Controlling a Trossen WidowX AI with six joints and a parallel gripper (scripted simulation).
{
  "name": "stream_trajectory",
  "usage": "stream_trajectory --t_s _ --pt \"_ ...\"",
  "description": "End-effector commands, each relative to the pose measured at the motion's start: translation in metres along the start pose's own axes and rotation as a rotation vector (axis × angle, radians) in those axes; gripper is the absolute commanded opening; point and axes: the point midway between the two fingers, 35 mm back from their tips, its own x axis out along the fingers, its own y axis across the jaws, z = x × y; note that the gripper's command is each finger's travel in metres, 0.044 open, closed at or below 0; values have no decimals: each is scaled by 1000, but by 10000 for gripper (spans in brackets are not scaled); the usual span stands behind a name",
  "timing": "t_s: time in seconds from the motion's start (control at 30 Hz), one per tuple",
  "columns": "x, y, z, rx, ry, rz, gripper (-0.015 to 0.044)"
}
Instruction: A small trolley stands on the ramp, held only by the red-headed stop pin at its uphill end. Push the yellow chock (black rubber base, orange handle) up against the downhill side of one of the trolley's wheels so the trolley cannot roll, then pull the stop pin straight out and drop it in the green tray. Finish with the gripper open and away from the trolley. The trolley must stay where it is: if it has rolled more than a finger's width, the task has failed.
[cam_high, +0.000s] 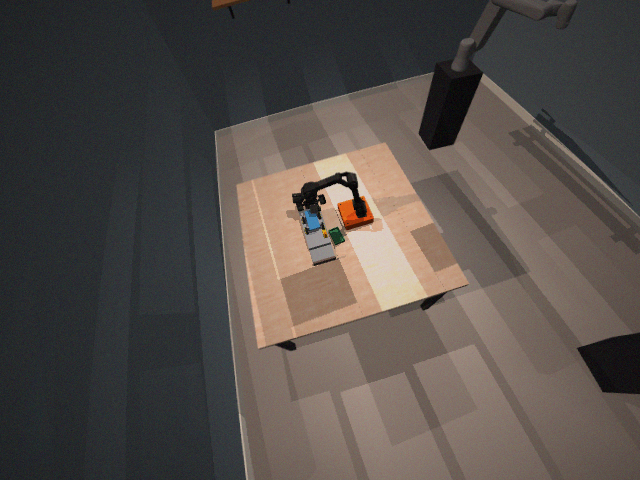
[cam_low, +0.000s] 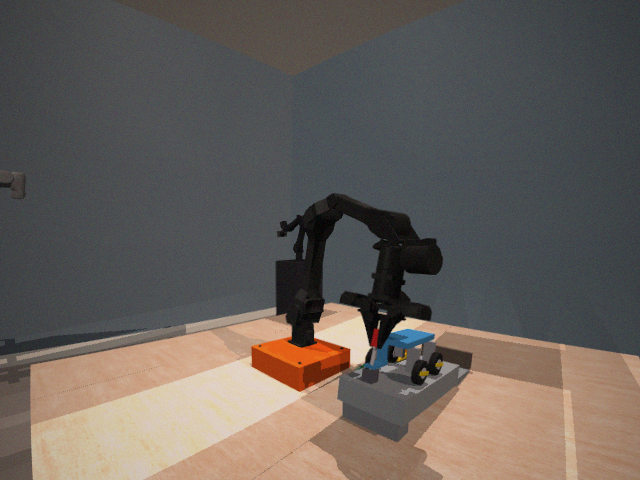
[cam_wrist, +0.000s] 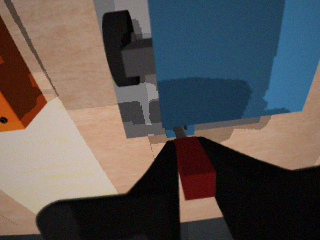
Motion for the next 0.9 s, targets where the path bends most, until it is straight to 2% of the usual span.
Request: stream_trajectory --t_s 0.0,0.87 --pt "-5 0 -2 5 6 -5 0" --pt "-18 0 -4 5 6 -5 0"
